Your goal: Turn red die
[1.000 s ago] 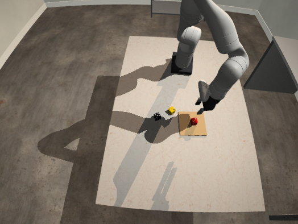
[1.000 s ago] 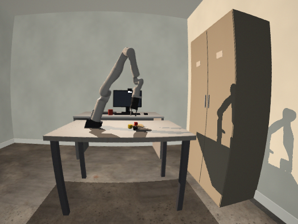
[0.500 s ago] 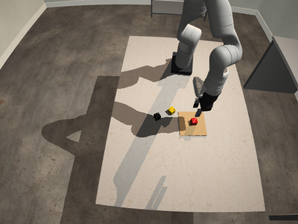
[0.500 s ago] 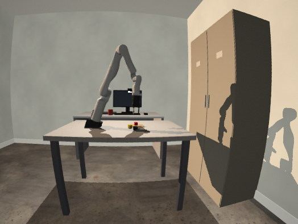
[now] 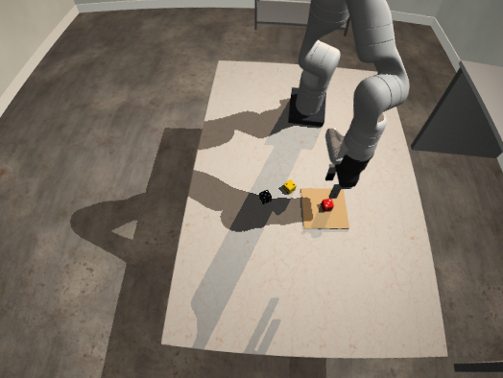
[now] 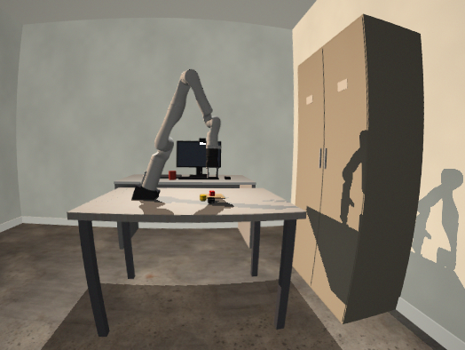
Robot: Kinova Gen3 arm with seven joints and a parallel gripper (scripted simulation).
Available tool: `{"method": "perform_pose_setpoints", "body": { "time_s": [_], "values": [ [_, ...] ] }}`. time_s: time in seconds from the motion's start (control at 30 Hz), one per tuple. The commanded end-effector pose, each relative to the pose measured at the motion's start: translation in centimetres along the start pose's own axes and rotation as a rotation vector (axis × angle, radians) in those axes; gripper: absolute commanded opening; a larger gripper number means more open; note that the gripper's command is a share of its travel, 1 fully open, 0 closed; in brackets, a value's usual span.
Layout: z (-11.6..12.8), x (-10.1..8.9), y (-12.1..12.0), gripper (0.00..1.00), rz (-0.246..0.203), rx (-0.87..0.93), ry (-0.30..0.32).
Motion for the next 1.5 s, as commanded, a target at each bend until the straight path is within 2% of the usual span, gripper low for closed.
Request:
{"method": "perform_pose_setpoints", "body": {
  "time_s": [0.0,0.2,0.57,0.83,1.47],
  "values": [
    [0.0,-0.1,0.0,1.0,-0.001,0.0,0.001],
    [0.0,-0.8,0.0,1.0,-0.001,0.0,0.001],
    [0.0,-4.6,0.0,1.0,-0.001,0.0,0.001],
    [0.0,-6.0,0.0,1.0,-0.001,0.0,0.001],
    [0.0,-6.2,0.0,1.0,-0.001,0.0,0.001]
  ]
}}
Point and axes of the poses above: the point where the finger pads meet when closed, its own x axis out along the fingers, its own y axis across the jaws, z = x × y, the point moved 5 cm from there along -x, back along the fingers, and after that the axes turned 8 degrees about -x, right-handed, at the moved point
